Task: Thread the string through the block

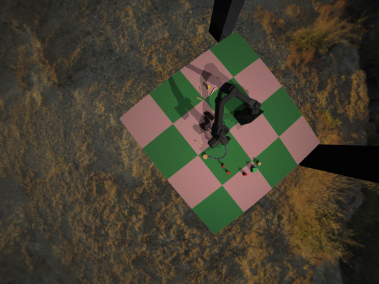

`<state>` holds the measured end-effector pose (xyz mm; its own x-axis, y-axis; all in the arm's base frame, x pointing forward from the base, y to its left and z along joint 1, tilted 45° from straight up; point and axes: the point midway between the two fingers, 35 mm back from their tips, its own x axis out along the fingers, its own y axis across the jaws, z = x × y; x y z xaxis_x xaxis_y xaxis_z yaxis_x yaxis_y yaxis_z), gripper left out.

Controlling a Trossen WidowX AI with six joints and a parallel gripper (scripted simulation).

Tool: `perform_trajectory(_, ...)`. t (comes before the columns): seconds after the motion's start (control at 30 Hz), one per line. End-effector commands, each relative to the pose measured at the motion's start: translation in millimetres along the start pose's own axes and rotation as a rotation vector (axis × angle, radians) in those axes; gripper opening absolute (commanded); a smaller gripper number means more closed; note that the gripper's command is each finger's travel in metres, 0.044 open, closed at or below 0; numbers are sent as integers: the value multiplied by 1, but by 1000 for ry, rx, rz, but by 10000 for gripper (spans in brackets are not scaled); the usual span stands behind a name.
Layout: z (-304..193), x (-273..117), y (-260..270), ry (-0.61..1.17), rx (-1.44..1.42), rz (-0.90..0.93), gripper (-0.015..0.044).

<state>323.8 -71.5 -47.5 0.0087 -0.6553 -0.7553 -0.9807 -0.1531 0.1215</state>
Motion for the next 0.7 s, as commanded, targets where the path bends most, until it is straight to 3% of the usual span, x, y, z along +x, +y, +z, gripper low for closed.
perform_trajectory(0.0, -6, -1, 0, 1, 2, 0, 0)
perform_trajectory(0.67, -24, -2, 0, 2, 2, 2, 0)
